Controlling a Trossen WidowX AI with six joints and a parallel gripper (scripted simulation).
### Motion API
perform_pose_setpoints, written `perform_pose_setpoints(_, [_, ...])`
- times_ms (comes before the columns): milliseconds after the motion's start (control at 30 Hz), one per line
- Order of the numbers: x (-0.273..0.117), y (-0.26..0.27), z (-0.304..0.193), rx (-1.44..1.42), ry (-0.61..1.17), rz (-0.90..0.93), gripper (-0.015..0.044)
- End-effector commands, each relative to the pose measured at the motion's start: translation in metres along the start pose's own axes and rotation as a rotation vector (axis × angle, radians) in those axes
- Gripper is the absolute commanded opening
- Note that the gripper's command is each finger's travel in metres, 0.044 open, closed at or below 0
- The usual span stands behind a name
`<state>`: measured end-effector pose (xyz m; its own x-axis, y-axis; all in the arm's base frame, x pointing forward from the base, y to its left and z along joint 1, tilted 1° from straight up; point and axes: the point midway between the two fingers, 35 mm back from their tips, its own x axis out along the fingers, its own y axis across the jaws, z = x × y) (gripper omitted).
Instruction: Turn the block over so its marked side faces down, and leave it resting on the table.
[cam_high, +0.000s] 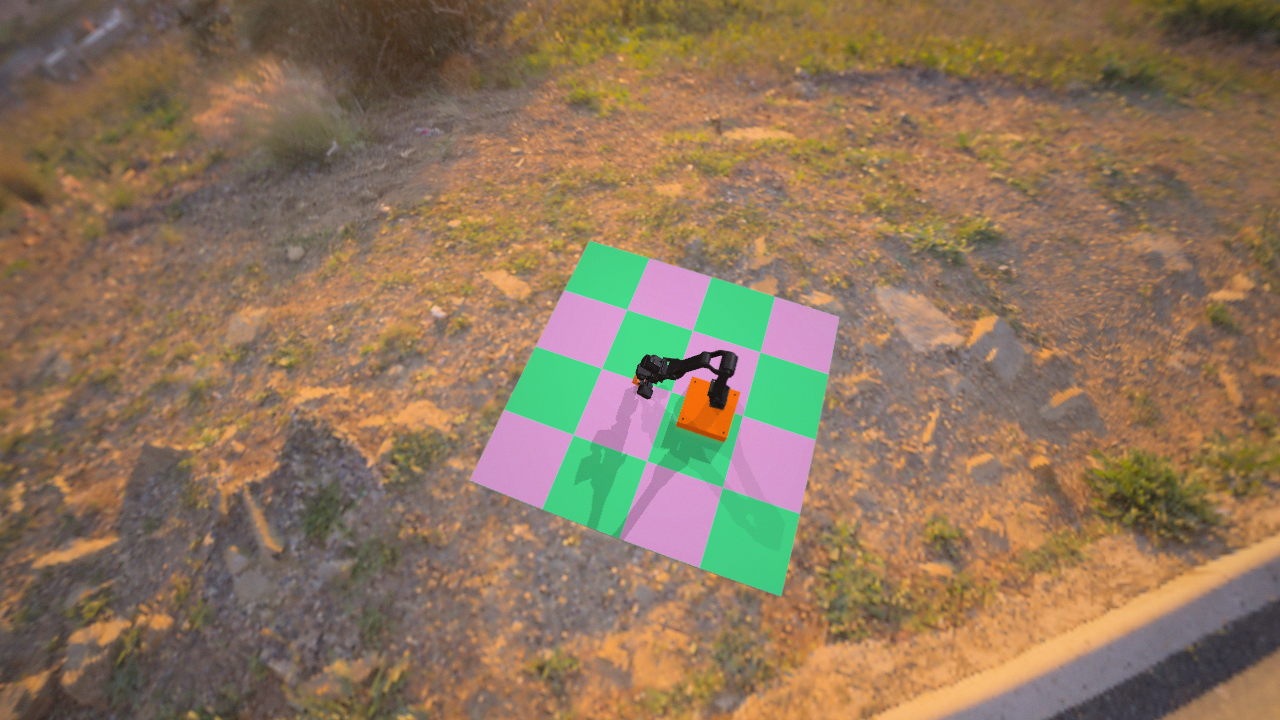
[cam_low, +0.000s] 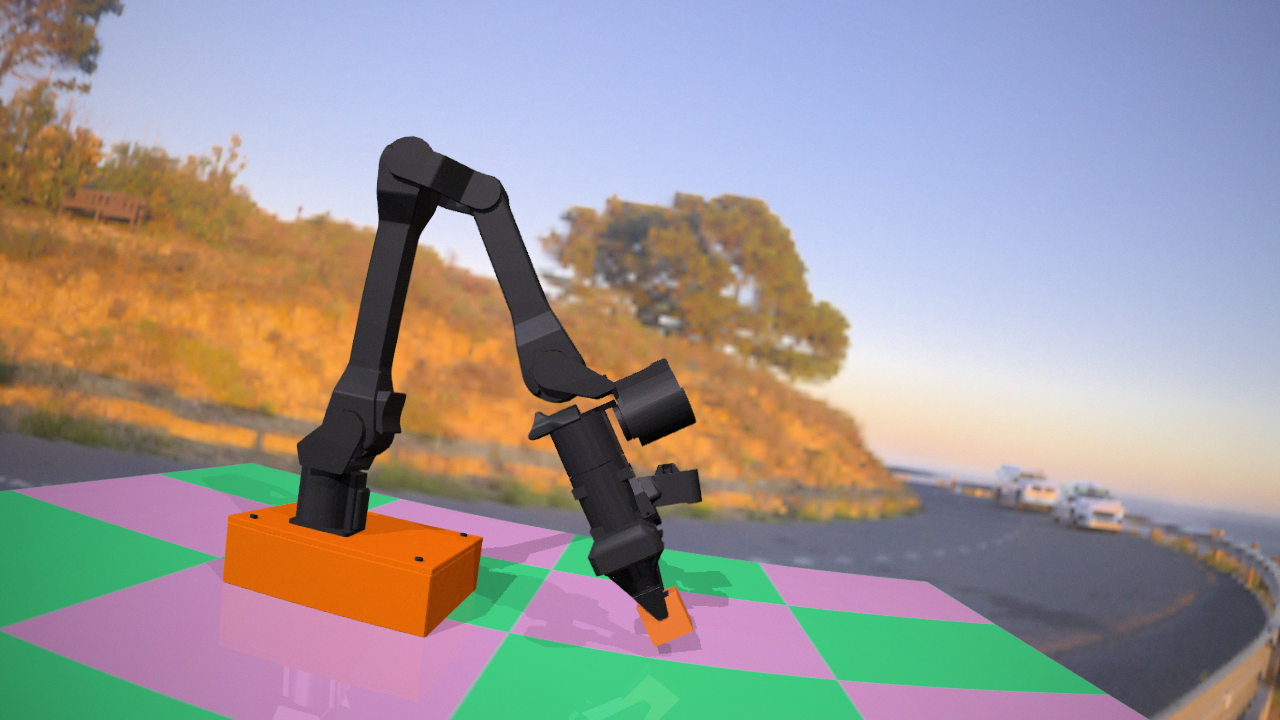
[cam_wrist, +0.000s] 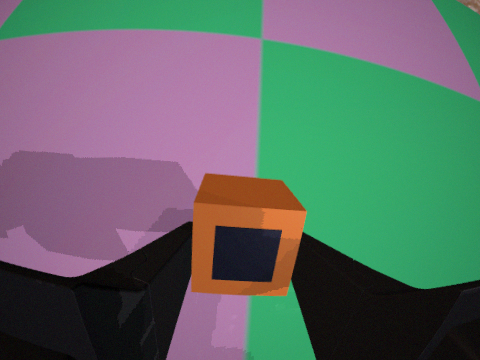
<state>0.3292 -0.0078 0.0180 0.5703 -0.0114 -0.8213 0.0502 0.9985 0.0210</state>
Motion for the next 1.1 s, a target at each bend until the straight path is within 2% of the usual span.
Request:
perform_pose_setpoints(0, [0.011,-0.001,-0.004,0.003,-0.045,-0.006,0.0000])
perform_pose_setpoints(533, [0.030,0.000,-0.013,0.004,-0.252,-0.004,0.0000])
perform_pose_setpoints(1067, [0.017,-0.001,-0.023,0.004,-0.455,-0.006,0.0000])
